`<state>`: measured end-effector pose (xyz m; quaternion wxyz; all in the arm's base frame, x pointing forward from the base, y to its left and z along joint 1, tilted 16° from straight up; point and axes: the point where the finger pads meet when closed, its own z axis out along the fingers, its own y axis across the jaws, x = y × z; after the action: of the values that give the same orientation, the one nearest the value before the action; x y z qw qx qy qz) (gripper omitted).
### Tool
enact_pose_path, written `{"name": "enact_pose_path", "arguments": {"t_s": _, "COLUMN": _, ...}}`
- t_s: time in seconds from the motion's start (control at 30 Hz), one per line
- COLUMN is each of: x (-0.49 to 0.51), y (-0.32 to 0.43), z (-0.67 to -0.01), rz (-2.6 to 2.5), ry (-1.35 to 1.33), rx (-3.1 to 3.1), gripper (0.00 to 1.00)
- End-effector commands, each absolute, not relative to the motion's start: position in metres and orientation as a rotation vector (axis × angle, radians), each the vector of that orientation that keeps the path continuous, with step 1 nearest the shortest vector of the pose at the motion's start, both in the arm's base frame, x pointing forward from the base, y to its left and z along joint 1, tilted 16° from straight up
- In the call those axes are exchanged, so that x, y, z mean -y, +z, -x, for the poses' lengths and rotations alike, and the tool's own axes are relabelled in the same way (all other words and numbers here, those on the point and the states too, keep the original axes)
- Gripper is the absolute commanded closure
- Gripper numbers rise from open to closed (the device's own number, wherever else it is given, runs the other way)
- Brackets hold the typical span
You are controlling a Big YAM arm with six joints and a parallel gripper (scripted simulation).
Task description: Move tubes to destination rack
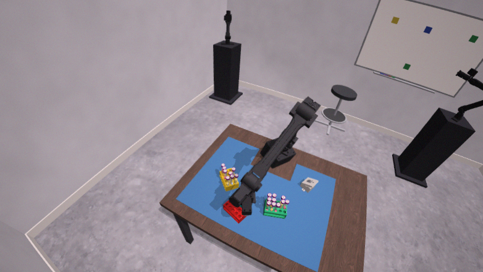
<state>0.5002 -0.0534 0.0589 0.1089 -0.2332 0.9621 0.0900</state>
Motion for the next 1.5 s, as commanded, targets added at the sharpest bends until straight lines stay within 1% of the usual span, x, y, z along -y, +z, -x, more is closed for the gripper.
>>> {"name": "enact_pose_path", "arguments": {"t_s": 0.0, "x": 0.0543, "y": 0.0575, "z": -0.5086, "rz": 0.669, "ry": 0.253, "rx": -2.828, "gripper": 0.76}}
{"name": "enact_pose_path", "arguments": {"t_s": 0.53, "x": 0.0543, "y": 0.0575, "z": -0.5086, "rz": 0.669, "ry": 0.253, "rx": -2.828, "gripper": 0.76}}
{"name": "enact_pose_path", "arguments": {"t_s": 0.57, "x": 0.0543, "y": 0.0575, "z": -0.5086, "rz": 0.669, "ry": 0.253, "rx": -2.828, "gripper": 0.70}}
{"name": "enact_pose_path", "arguments": {"t_s": 1.47, "x": 0.0541, "y": 0.0576, "z": -0.5087, "rz": 0.669, "ry": 0.254, "rx": -2.827, "gripper": 0.70}}
